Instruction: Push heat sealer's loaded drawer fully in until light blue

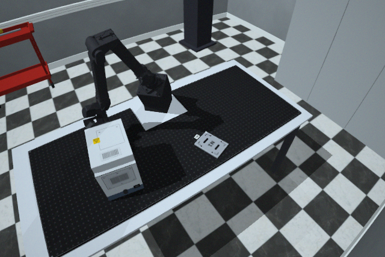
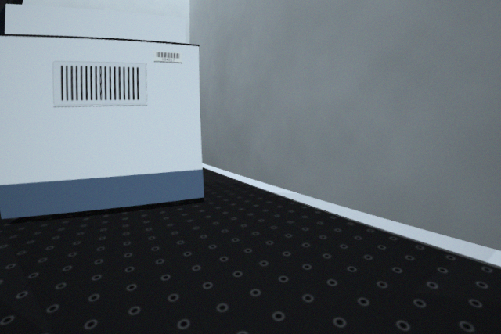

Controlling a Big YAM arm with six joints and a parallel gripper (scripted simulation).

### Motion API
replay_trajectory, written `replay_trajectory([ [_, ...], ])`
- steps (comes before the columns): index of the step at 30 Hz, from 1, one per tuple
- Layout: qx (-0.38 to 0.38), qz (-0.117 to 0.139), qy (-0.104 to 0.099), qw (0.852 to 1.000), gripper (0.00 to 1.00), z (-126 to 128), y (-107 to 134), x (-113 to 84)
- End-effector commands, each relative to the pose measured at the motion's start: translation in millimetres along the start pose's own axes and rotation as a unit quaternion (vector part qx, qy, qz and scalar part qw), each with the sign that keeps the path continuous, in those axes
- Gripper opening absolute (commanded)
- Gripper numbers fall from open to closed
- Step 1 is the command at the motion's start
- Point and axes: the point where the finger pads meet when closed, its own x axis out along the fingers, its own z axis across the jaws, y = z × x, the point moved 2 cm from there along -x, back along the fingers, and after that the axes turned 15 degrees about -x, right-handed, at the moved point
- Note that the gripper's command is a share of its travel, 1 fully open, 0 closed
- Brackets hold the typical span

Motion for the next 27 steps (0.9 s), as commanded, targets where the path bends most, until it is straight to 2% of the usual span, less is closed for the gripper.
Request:
replay_trajectory([
  [1, 0.013, 0.008, 0.005, 1.000, 0.00, -0.9, 8.8, 4.1],
  [27, 0.005, 0.004, 0.004, 1.000, 0.00, 3.1, 5.0, 5.6],
])
